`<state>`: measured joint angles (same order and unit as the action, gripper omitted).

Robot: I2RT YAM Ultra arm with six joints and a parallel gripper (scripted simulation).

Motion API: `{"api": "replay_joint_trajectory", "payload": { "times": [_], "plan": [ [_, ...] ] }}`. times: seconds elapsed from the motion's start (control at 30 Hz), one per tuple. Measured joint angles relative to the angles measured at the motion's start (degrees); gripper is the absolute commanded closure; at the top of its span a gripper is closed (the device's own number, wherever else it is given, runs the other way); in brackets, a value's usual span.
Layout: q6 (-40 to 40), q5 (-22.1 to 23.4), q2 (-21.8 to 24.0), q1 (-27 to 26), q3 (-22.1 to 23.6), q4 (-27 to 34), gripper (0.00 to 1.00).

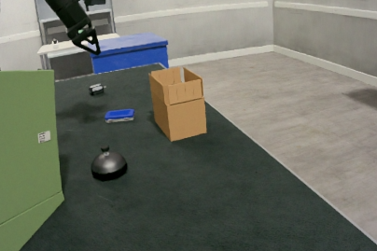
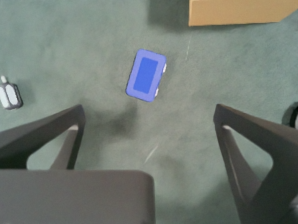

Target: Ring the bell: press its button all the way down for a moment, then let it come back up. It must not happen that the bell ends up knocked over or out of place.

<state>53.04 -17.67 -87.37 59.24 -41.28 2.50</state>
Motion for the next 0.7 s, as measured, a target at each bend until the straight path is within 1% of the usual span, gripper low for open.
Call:
{"api": "replay_joint_trajectory", "payload": {
  "times": [0.6, 0.7],
  "plan": [
    [0.00, 0.02, 0.00, 0.00, 0.00, 0.00, 0.00],
    [-0.15, 0.66, 0.02, -0.35, 0.33, -0.15, 0.00]
  ]
}}
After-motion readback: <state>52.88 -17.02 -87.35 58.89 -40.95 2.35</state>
